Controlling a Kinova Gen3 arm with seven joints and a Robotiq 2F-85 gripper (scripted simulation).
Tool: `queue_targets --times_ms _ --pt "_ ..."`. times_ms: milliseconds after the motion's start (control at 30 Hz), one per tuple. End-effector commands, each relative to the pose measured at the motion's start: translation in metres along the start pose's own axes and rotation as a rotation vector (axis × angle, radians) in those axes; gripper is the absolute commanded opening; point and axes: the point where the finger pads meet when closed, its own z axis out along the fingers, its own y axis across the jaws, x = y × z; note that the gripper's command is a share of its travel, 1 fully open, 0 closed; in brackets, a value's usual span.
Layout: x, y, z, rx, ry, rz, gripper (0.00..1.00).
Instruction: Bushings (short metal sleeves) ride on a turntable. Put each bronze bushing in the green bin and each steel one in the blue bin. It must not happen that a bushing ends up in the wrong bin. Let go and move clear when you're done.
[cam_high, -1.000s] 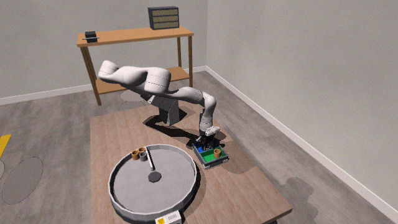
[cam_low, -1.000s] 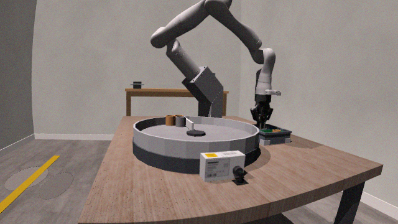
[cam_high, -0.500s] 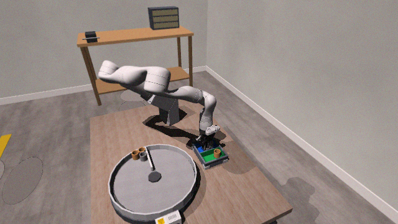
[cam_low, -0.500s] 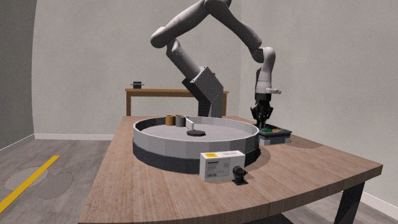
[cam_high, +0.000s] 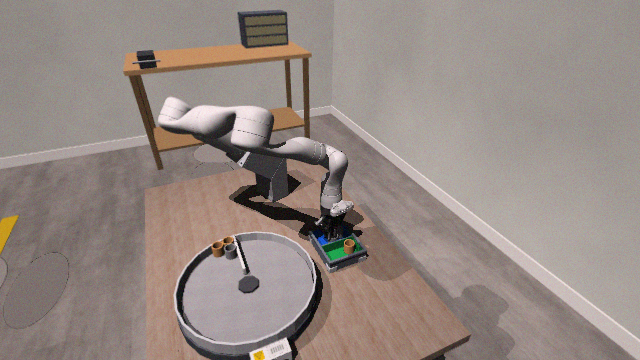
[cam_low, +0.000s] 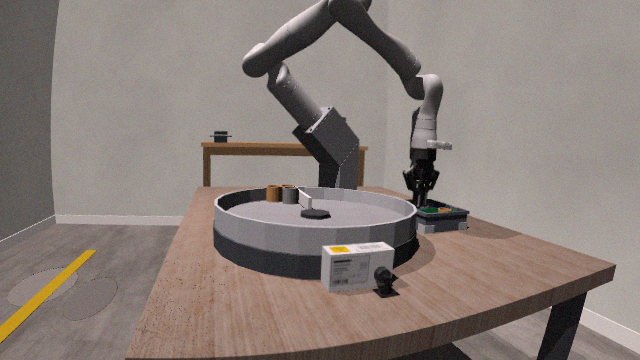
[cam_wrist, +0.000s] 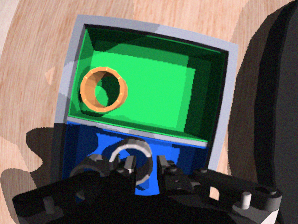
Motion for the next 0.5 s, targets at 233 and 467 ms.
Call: queue_targets --times_ms 233,467 --pt "0.0012 -0.0004 -0.0034 0.001 0.003 0.0 0.19" --pt "0.0011 -0.0005 -0.0063 0.001 0.003 0.0 0.19"
